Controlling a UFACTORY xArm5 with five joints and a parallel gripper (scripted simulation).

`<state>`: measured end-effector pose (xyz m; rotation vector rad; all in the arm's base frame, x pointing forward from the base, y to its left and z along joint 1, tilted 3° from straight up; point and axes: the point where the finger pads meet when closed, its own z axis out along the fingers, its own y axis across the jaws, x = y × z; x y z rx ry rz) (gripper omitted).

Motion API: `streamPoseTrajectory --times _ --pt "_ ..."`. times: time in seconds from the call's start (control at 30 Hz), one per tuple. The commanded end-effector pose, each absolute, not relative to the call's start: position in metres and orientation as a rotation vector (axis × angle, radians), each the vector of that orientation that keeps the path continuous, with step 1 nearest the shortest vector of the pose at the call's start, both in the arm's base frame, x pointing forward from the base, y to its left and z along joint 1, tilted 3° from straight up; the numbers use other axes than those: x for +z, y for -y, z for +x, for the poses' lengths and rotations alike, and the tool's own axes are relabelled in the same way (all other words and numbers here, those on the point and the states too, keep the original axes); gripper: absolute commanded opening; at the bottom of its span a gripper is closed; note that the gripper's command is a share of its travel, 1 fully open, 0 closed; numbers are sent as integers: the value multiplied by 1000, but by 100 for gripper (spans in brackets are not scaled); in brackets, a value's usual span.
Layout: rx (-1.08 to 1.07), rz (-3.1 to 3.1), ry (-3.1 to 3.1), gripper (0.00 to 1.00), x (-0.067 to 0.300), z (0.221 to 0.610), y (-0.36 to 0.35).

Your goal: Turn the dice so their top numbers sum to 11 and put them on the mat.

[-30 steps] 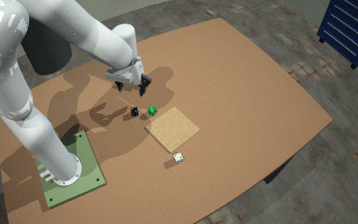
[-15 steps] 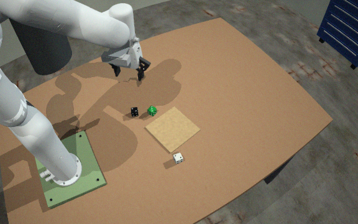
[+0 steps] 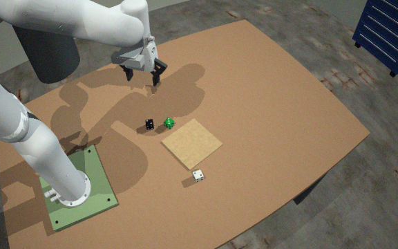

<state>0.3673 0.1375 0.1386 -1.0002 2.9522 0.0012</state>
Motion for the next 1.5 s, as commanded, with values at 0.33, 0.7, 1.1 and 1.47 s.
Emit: streamPoseTrajectory --times 0.33,0.7,1.1,1.47 --pt "-3 -528 -3073 100 138 389 -37" --pt "-3 -528 -3073 100 138 389 -37" --pt "-6 -794 -3016 100 133 390 -37" --pt "-11 -1243 -2861 100 123 390 -36"
